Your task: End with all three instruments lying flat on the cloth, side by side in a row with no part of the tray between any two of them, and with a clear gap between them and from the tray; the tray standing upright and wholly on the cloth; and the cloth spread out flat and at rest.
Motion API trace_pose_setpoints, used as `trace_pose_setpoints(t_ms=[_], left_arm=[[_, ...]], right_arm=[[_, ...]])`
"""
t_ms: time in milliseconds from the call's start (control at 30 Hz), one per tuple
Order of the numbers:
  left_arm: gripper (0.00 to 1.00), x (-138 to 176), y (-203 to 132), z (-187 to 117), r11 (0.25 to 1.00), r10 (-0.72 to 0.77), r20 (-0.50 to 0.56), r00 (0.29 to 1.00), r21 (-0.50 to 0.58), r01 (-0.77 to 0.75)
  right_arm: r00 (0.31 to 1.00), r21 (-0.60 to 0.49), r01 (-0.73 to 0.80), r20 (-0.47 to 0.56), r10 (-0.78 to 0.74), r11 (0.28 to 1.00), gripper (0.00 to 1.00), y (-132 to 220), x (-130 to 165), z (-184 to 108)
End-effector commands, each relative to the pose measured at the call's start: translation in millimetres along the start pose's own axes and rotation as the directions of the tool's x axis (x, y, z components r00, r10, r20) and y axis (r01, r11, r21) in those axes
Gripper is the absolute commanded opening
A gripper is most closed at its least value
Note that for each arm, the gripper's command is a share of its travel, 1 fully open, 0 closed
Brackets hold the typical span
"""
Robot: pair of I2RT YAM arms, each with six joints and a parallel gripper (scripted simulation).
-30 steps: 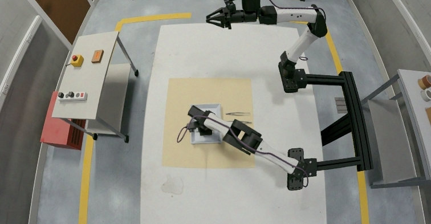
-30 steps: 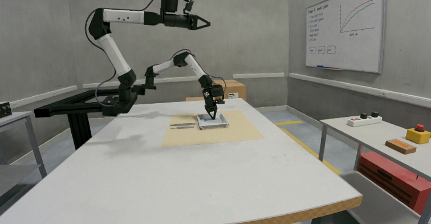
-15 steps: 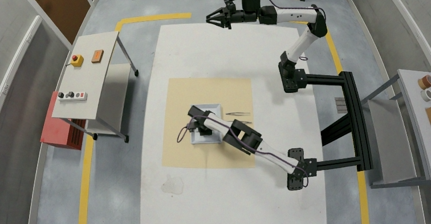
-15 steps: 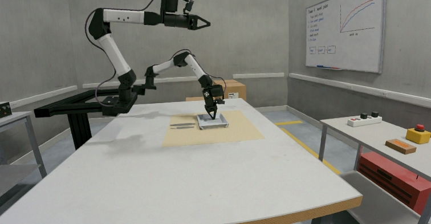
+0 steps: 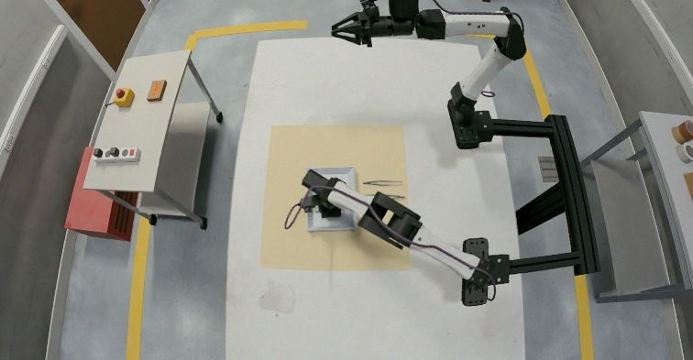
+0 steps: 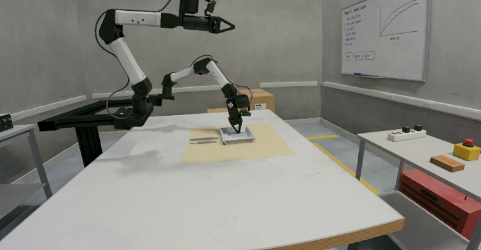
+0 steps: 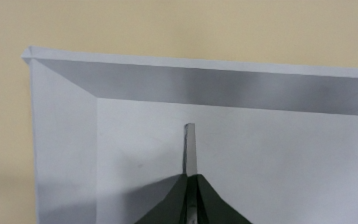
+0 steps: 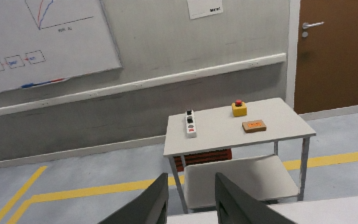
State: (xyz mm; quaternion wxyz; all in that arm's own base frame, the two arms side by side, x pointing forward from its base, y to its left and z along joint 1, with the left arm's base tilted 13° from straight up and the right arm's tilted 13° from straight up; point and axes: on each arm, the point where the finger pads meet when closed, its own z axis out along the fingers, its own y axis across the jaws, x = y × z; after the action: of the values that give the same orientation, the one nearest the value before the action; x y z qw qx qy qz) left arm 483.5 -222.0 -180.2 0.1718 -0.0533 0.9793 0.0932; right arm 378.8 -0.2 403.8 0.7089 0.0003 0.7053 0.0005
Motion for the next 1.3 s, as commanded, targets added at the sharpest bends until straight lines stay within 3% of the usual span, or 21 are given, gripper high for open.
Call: trace_pose_setpoints(t_ms=[0,200,300,533,567,733,867,1100,1167,1267], left_arm=[[0.06,14.3,6.2,21.7,1.0,0.012,-0.045,0.999,-0.018,-0.012],[0.06,32.1,12.5,19.2,0.999,0.018,-0.082,0.996,-0.042,-0.022],[0.06,4.3,-3.7,-20.7,1.0,0.012,-0.018,1.0,0.007,-0.012],[0.06,-2.0,-3.5,-32.1,1.0,0.008,-0.004,1.0,0.005,-0.008],[0.06,2.8,7.0,-19.8,1.0,0.0,-0.026,1.0,-0.017,-0.001],[0.06,-6.1,-2.2,-43.5,1.0,0.007,0.008,1.0,-0.003,-0.007],[0.06,0.5,7.0,-30.2,1.0,0.002,-0.015,1.0,-0.023,-0.002],[0.06,-12.9,-1.2,-45.3,1.0,-0.009,0.023,1.0,0.006,0.009],[0.06,5.0,0.6,-20.2,1.0,0.012,-0.014,1.0,-0.021,-0.012],[0.06,2.7,-1.6,-25.0,1.0,0.012,-0.009,1.0,-0.016,-0.012]], right_arm=[[1.0,0.005,0.01,-0.017,-0.01,1.0,0.28,-0.5,5.0,1.2],[1.0,0.005,0.01,-0.017,-0.01,1.0,0.28,-0.5,5.0,1.2],[1.0,0.005,0.01,-0.017,-0.01,1.0,0.28,-0.5,5.0,1.2],[1.0,0.005,0.01,-0.017,-0.01,1.0,0.28,-0.5,5.0,1.2],[1.0,0.005,0.01,-0.017,-0.01,1.0,0.28,-0.5,5.0,1.2],[1.0,0.005,0.01,-0.017,-0.01,1.0,0.28,-0.5,5.0,1.2],[1.0,0.005,0.01,-0.017,-0.01,1.0,0.28,-0.5,5.0,1.2],[1.0,0.005,0.01,-0.017,-0.01,1.0,0.28,-0.5,5.0,1.2],[1.0,0.005,0.01,-0.017,-0.01,1.0,0.28,-0.5,5.0,1.2],[1.0,0.005,0.01,-0.017,-0.01,1.0,0.28,-0.5,5.0,1.2]])
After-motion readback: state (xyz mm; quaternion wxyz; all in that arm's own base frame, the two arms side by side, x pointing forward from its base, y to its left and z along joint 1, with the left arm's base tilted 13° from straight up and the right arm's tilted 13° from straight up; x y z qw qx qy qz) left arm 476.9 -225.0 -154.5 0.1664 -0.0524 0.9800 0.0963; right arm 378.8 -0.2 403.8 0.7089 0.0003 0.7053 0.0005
